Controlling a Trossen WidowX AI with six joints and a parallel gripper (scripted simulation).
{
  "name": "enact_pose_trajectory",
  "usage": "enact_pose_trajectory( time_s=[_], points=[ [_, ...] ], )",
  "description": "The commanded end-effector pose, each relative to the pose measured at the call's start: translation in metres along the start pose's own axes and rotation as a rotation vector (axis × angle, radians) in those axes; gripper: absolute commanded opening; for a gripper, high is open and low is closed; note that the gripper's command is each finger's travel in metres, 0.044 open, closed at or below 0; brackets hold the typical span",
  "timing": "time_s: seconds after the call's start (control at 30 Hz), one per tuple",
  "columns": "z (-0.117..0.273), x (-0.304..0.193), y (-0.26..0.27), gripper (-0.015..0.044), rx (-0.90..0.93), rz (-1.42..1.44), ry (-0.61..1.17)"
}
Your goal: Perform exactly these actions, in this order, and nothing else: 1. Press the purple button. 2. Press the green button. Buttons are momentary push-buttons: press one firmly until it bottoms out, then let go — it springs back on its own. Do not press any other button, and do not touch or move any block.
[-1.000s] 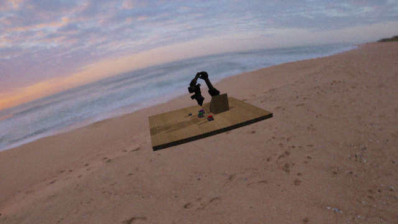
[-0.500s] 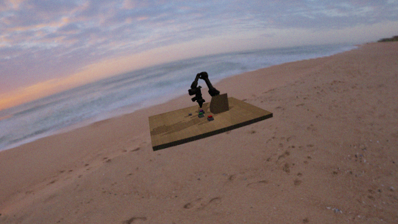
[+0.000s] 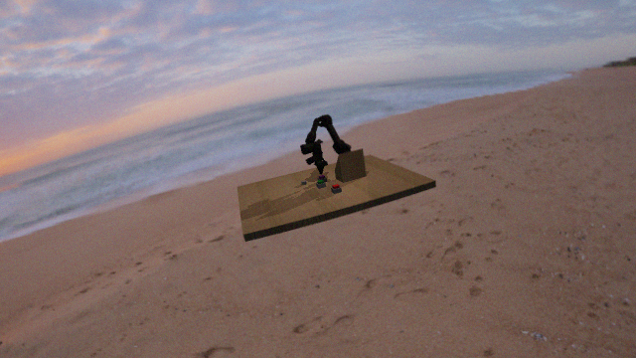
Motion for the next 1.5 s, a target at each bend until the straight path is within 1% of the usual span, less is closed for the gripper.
enact_pose_trajectory(
  time_s=[0.0, 0.3, 0.93, 1.0, 1.1, 1.23, 1.3, 1.4, 1.47],
  points=[
    [-0.008, -0.002, 0.000, 0.0020, -0.006, 0.007, 0.003],
    [-0.021, -0.003, -0.002, 0.0020, -0.009, 0.007, 0.003],
    [-0.021, -0.003, -0.002, 0.0020, -0.009, 0.007, 0.003],
    [-0.013, -0.001, 0.000, 0.0020, -0.003, 0.002, 0.001],
    [0.011, -0.002, -0.001, 0.0020, -0.007, 0.007, 0.003],
    [0.013, -0.002, -0.001, 0.0020, -0.007, 0.007, 0.003],
    [0.021, -0.002, 0.000, 0.0020, -0.004, 0.008, 0.004],
    [0.057, -0.001, 0.002, 0.0020, -0.001, 0.009, 0.005],
    [0.073, -0.002, 0.000, 0.0020, -0.004, 0.008, 0.005]
  ],
)
Point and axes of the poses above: the point midway between the two fingers, 35 mm back from their tips, its own z axis back along the fingers, its own y axis across the jaws, x = y × z, the point moved 1 cm from there along z, back along the fingers, and after that the axes turned 13 degrees about -z, right-handed, at the moved point
